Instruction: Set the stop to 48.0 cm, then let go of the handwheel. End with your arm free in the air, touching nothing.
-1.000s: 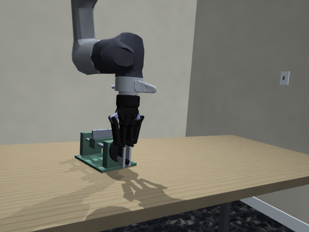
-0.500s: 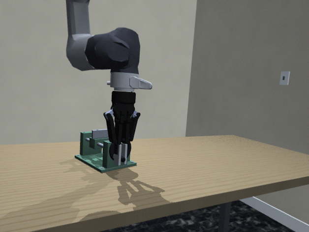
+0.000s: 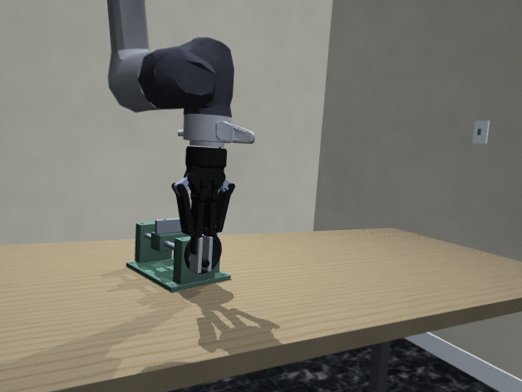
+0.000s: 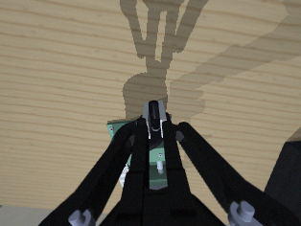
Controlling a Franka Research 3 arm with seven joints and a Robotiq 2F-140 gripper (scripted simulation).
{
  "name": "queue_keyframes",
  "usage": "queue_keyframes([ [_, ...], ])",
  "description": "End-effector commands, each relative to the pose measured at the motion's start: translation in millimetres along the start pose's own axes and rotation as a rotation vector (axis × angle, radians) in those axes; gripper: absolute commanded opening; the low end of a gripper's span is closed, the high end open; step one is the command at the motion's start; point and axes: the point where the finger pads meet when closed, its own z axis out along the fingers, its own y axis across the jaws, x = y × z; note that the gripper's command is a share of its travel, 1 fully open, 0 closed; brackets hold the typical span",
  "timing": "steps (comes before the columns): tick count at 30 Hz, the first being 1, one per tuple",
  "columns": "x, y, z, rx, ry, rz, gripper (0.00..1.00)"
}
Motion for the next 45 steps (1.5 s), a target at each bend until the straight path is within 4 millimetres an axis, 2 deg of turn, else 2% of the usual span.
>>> queue_keyframes([
  [1, 1, 0, -5, -0.002, 0.001, -0.006, 0.04],
  [22, 1, -5, -24, -0.002, 0.001, -0.006, 0.04],
  [45, 1, -17, -34, -0.002, 0.001, -0.006, 0.04],
])
